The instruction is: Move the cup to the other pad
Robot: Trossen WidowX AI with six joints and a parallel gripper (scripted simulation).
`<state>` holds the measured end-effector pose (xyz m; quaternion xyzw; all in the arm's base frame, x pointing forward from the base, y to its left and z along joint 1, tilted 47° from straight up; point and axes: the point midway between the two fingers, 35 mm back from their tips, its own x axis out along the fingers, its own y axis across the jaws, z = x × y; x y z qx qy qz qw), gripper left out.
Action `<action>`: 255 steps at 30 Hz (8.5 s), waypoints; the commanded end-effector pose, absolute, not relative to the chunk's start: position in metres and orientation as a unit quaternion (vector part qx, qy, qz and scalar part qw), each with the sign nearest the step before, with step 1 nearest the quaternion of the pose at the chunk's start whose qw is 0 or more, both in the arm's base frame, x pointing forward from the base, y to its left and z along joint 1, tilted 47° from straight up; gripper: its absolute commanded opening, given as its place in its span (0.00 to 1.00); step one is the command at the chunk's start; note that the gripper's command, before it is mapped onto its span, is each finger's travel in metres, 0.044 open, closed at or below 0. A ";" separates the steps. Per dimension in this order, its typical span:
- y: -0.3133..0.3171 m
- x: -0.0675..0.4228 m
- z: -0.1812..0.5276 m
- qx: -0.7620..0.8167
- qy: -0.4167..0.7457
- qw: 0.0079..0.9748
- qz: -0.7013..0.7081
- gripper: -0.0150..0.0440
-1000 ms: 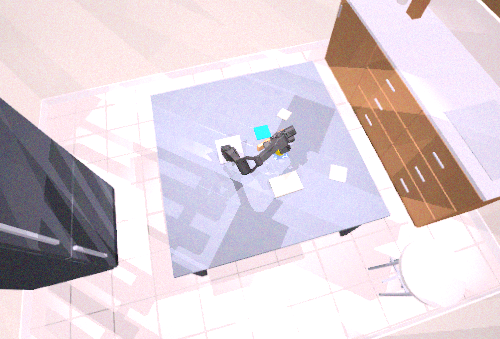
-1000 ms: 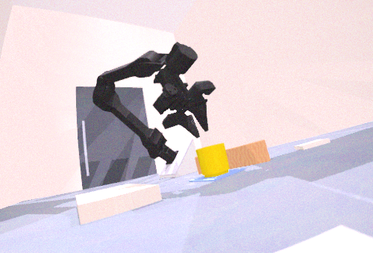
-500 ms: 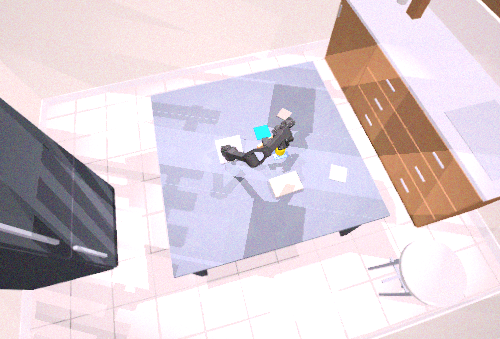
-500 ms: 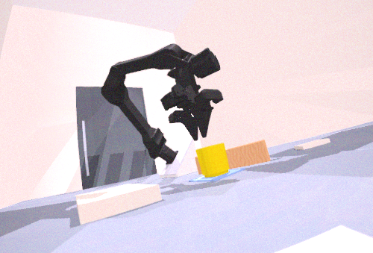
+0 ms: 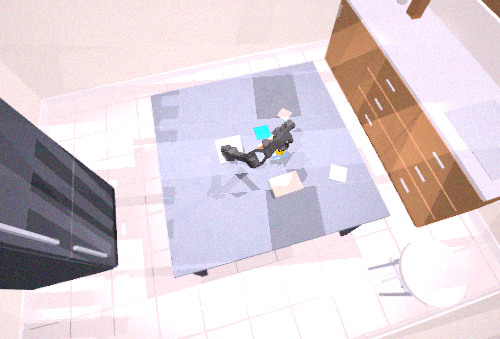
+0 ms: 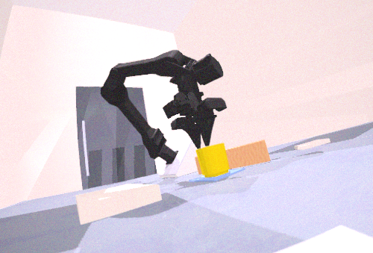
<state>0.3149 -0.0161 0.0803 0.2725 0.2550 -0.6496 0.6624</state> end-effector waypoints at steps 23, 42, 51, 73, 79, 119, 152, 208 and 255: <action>-0.046 0.313 0.053 0.268 0.255 0.664 -0.650 0.54; -0.045 0.314 0.054 0.271 0.254 0.662 -0.651 0.34; -0.044 0.314 0.055 0.271 0.254 0.662 -0.651 0.25; 0.005 0.315 0.099 0.269 0.257 0.663 -0.649 0.25; 0.013 0.314 0.109 0.268 0.256 0.664 -0.650 0.25; 0.054 0.292 0.065 0.269 0.258 0.663 -0.649 0.25; 0.120 0.255 0.000 0.271 0.260 0.662 -0.649 0.25; 0.094 0.246 -0.061 0.271 0.259 0.663 -0.648 0.25; 0.090 0.246 -0.065 0.274 0.258 0.661 -0.649 0.50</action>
